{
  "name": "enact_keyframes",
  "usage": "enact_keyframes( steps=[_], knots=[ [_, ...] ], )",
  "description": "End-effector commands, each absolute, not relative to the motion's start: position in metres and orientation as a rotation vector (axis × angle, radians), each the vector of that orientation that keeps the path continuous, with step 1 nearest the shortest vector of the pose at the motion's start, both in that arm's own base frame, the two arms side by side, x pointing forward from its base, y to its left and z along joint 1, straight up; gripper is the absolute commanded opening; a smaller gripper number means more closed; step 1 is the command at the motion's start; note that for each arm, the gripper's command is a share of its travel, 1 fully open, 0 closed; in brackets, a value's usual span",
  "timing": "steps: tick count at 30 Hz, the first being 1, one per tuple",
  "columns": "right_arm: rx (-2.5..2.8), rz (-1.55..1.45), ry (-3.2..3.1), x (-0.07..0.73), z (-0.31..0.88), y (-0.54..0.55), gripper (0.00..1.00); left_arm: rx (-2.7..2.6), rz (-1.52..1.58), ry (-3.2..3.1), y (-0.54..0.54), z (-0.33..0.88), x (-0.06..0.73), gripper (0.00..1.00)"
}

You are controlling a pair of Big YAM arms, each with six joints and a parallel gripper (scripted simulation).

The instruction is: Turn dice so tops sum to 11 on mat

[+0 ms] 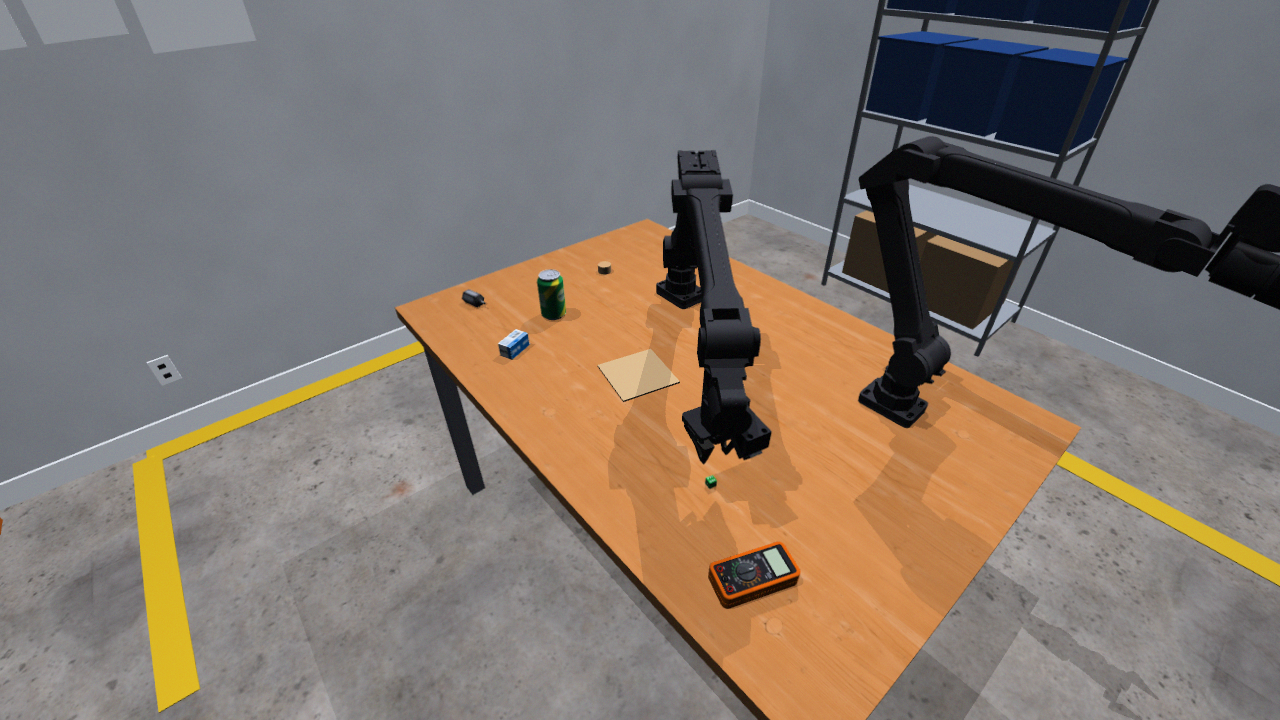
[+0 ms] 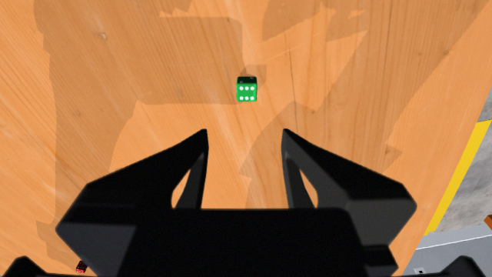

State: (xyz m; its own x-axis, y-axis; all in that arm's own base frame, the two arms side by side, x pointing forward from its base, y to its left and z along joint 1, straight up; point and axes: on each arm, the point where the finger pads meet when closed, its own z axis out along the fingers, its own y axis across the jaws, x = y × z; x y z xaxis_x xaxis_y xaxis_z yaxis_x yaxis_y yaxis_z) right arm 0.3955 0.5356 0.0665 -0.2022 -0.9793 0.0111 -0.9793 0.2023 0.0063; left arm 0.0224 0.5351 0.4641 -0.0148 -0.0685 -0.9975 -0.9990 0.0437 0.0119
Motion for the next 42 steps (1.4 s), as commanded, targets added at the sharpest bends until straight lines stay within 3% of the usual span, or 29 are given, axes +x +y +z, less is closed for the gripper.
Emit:
enact_keyframes(
  steps=[1, 6, 42],
  knots=[
    [2.03, -0.031, -2.499, 0.404, 0.116, 0.551, 0.3, -1.187, 1.187, 1.223, 0.545, 0.501, 0.017, 1.0],
    [1.971, 0.008, -2.427, 0.395, 0.066, 0.537, 0.3, -1.187, 1.187, 1.223, 0.545, 0.501, 0.017, 1.0],
    [1.976, 0.005, -2.433, 0.396, 0.06, 0.539, 0.3, -1.187, 1.187, 1.223, 0.545, 0.501, 0.017, 1.0]
  ],
)
